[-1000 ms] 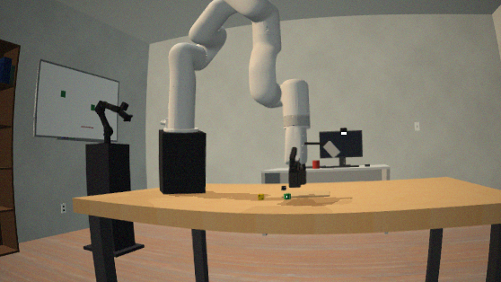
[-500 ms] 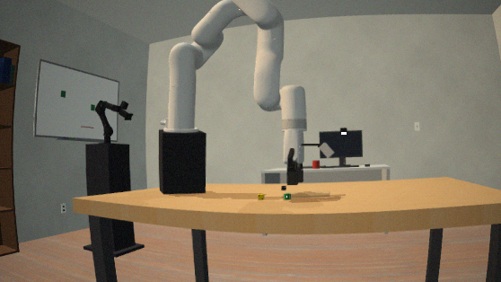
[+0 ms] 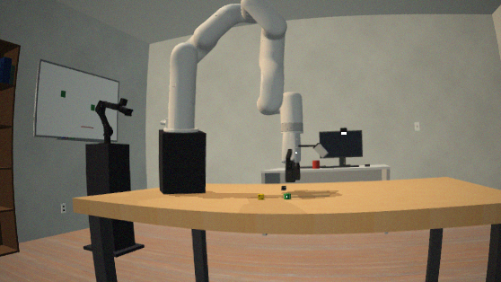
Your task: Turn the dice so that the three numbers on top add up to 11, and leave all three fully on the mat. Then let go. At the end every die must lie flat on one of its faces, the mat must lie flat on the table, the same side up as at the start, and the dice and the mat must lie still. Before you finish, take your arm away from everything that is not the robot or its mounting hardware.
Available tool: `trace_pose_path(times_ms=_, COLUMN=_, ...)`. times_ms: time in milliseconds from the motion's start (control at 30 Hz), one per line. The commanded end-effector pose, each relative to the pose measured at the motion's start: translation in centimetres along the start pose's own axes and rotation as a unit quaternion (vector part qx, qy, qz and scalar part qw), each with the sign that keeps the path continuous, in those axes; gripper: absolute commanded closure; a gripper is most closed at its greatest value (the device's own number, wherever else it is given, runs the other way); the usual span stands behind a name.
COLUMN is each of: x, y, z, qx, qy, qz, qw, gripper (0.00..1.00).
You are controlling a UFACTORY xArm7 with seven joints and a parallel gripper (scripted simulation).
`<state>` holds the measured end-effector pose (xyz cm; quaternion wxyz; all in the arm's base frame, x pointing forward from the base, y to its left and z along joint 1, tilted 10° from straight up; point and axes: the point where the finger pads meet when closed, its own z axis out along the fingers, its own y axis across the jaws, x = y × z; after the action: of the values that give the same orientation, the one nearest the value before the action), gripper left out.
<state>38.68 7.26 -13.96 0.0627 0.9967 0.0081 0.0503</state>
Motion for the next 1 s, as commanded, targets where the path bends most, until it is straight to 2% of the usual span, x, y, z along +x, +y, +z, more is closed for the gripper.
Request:
trace_pose_path(times_ms=0, x=-0.4, y=-2.5, z=0.0, qx=-0.003, qy=0.003, qz=0.001, qw=1.0, gripper=0.0)
trace_pose_path(times_ms=367, x=-1.1, y=-5.1, z=0.0, qx=-0.003, qy=0.003, qz=0.001, qw=1.0, gripper=0.0)
trace_pose_path(times_ms=967, x=-1.1, y=-5.2, z=0.0, qx=-0.003, qy=0.003, qz=0.001, qw=1.0, gripper=0.0)
